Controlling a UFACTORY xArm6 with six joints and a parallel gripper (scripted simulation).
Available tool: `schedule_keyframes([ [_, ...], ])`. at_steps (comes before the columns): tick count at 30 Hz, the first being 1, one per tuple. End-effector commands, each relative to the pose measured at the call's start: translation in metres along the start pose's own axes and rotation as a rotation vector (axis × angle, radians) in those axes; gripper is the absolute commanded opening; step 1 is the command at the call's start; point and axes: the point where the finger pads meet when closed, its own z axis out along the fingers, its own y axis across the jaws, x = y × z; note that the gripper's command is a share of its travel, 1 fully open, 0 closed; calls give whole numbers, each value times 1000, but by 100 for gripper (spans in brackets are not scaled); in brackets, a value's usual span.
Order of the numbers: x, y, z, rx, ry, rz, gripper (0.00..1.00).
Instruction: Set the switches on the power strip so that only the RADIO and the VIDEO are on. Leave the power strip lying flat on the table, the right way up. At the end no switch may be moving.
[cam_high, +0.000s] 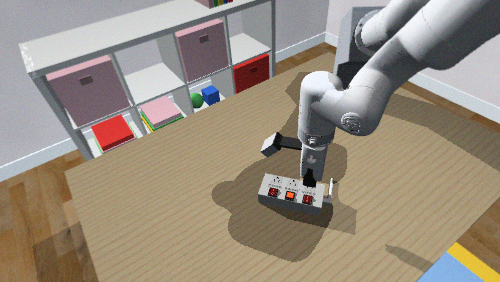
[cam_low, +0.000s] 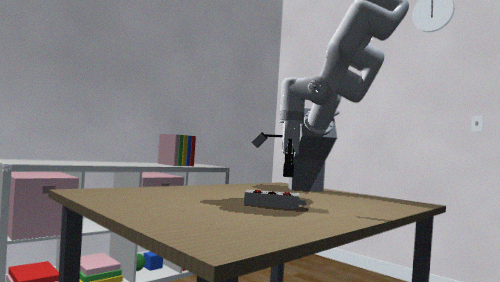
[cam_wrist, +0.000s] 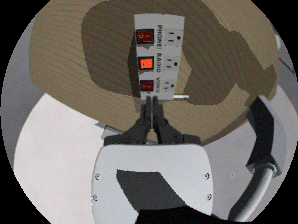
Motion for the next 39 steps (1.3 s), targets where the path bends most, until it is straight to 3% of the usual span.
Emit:
schedule_keyframes([
  [1,0,-1,0,1,1,-1,0],
  [19,0,-1,3,1,1,-1,0],
  [39,0,-1,22,1,1,0,0],
])
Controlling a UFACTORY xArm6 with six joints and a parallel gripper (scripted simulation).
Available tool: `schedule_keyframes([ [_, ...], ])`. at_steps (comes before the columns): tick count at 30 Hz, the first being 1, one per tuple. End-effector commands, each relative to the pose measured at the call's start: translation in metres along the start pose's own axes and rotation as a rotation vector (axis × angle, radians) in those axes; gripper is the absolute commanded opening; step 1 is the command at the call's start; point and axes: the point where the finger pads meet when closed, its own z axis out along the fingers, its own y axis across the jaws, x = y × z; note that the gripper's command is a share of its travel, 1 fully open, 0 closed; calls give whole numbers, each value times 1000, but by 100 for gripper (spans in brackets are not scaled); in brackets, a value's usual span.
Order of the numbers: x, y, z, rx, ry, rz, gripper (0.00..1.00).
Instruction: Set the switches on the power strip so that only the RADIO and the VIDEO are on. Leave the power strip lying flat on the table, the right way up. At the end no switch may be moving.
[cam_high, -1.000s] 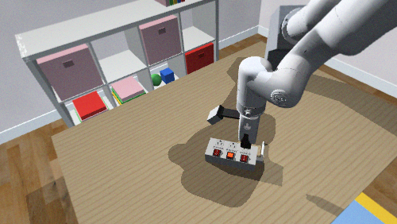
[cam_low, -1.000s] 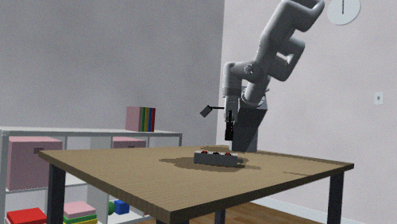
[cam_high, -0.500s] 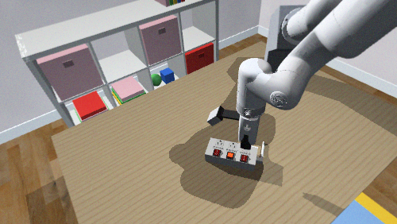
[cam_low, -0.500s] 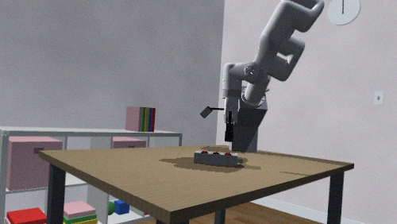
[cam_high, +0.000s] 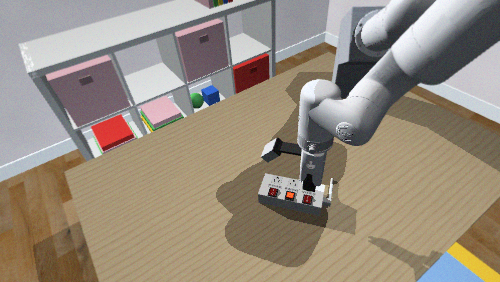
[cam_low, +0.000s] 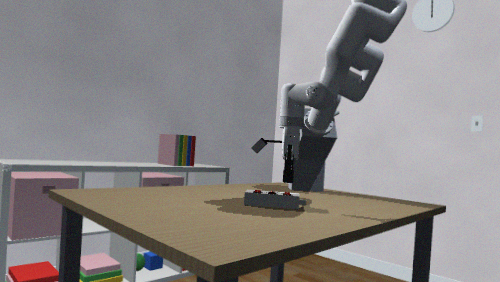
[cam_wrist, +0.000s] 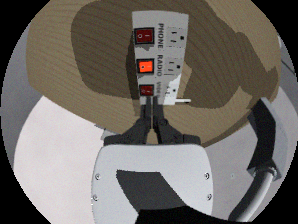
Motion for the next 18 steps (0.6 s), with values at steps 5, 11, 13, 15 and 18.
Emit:
schedule_keyframes([
  [5,0,-1,10,2,1,-1,0],
  [11,0,-1,16,2,1,-1,0],
  [13,0,-1,18,2,1,-1,0],
  [15,0,-1,20,2,1,-1,0],
  [18,0,-1,22,2,1,-1,0],
])
